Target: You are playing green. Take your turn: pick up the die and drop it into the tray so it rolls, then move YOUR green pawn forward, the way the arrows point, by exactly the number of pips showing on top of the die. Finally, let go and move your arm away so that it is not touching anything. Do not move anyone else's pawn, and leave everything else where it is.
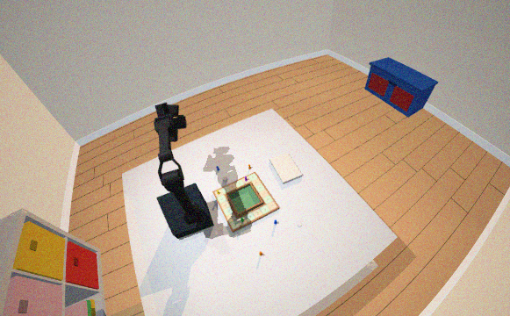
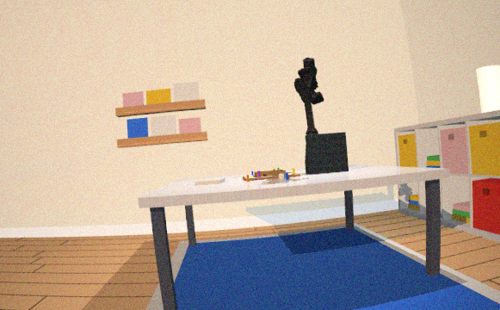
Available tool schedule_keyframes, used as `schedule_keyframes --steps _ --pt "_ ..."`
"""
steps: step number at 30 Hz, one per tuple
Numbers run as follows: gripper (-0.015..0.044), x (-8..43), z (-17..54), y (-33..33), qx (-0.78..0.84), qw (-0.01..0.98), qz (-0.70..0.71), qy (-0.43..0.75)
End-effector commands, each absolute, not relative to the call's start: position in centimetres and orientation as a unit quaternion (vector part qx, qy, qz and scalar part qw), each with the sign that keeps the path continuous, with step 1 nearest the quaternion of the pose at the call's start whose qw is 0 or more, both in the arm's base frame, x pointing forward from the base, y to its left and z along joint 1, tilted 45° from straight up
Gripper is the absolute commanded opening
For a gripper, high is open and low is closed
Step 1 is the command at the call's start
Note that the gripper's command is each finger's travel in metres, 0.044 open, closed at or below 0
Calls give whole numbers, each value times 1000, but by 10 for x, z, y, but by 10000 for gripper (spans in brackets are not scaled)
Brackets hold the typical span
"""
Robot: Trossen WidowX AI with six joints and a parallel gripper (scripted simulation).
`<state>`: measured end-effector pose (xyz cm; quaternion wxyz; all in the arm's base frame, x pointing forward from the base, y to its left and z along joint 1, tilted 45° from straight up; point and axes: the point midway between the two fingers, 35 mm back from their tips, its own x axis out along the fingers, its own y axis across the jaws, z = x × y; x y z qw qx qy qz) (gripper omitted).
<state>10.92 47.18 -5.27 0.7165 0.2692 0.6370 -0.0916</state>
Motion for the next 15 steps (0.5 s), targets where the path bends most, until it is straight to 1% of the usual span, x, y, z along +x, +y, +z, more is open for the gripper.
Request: schedule_keyframes --steps 1,8,15 --pt "275 155 -83 421 226 744 -158 609" --pt "275 209 -116 335 152 760 -256 578" --pt "275 239 -139 236 58 744 -355 563"
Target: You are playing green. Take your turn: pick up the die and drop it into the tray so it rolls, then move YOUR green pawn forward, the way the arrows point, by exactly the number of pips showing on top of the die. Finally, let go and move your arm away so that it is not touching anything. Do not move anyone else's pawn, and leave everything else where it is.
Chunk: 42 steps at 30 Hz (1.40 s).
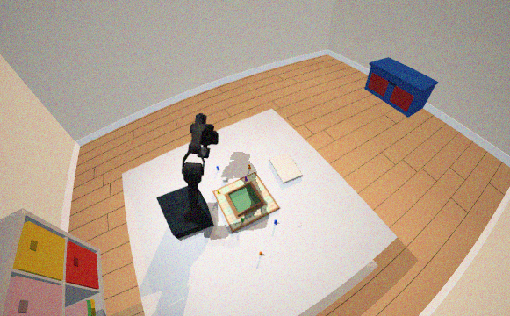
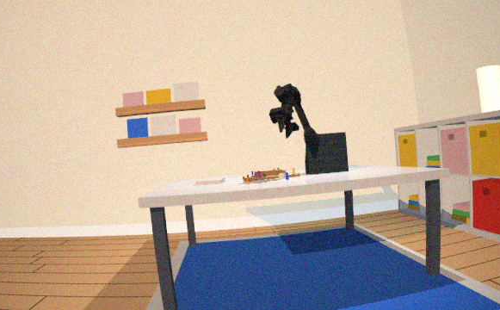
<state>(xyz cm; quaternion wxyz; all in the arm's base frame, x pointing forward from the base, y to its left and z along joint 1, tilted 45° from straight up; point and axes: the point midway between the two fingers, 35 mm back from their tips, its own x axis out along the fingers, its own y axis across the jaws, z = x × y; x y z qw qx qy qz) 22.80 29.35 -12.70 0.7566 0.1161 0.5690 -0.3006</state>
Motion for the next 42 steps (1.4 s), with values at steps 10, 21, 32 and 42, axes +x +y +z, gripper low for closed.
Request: schedule_keyframes --steps 10,21,32,42 --pt "275 230 -152 126 -64 680 -453 573" --pt "275 230 -160 110 -64 680 -453 573" --pt "275 229 -170 99 -65 680 -453 573" --pt "275 228 -180 89 -65 680 -453 573"
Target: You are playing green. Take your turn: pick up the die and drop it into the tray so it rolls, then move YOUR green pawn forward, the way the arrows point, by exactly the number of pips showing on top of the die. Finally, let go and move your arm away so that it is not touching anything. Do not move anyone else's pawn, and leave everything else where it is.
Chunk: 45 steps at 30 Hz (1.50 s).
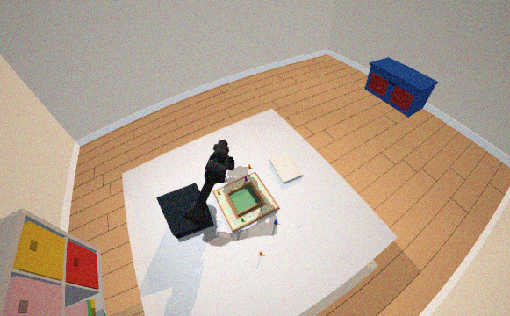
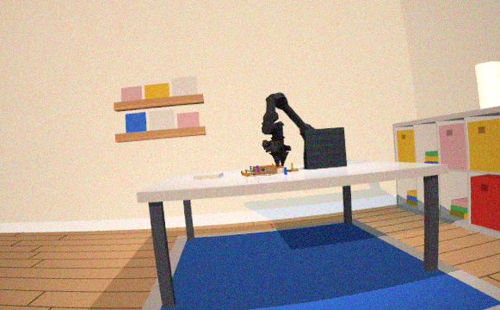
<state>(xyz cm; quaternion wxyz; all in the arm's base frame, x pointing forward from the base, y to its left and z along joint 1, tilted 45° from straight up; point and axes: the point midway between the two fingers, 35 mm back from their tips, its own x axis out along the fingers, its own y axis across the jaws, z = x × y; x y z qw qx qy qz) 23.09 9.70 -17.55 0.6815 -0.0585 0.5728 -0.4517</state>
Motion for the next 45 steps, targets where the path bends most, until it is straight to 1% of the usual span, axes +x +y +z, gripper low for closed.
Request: schedule_keyframes --steps 1,13,19,27,29,30,42,45 --pt "275 228 -181 88 -65 680 -453 573" --pt "275 227 -192 76 -65 680 -454 572" --pt "118 227 -192 76 -65 680 -454 572" --pt "64 227 -192 76 -65 680 -454 572" --pt "12 227 -191 77 -65 680 -454 572" --pt "0 228 -189 79 -65 680 -453 573" --pt "0 233 -108 147 -64 680 -452 574" --pt "0 232 -97 154 -64 680 -453 574"
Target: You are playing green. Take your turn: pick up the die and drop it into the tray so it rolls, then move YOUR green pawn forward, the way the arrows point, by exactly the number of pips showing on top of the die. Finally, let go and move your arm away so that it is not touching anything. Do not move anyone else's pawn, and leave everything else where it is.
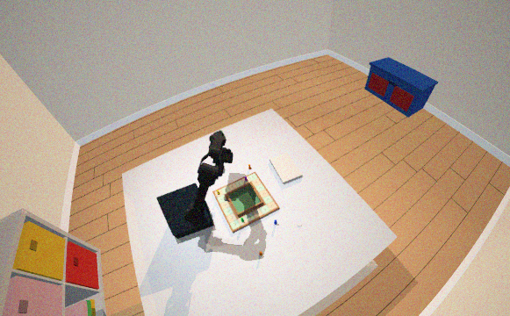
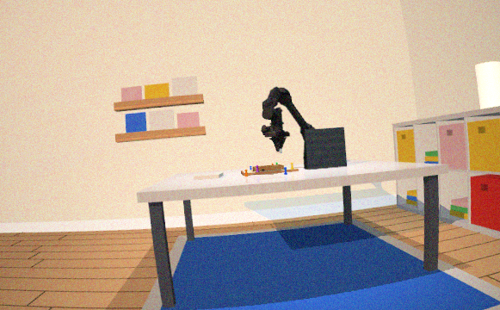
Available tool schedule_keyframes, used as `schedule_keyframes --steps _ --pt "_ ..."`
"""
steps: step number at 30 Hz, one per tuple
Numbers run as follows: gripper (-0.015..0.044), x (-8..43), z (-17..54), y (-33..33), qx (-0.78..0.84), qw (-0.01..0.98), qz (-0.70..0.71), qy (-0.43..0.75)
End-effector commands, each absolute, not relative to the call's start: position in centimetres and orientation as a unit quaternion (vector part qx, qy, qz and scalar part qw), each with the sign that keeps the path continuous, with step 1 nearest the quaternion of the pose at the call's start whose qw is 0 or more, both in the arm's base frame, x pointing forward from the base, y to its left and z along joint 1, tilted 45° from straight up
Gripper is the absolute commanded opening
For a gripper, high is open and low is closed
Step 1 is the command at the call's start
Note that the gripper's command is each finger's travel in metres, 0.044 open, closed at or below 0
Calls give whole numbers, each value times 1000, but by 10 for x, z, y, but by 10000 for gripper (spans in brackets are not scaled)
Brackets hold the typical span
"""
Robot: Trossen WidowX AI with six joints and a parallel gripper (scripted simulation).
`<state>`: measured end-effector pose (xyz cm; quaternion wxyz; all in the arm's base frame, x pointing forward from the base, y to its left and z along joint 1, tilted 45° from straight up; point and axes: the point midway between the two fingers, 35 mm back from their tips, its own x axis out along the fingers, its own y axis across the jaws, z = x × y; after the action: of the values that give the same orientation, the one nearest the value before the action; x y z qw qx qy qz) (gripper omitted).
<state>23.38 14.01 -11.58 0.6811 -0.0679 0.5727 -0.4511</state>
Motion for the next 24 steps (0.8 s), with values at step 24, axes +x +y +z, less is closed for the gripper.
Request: schedule_keyframes --steps 24 --pt "0 253 -74 120 -235 642 -283 673"
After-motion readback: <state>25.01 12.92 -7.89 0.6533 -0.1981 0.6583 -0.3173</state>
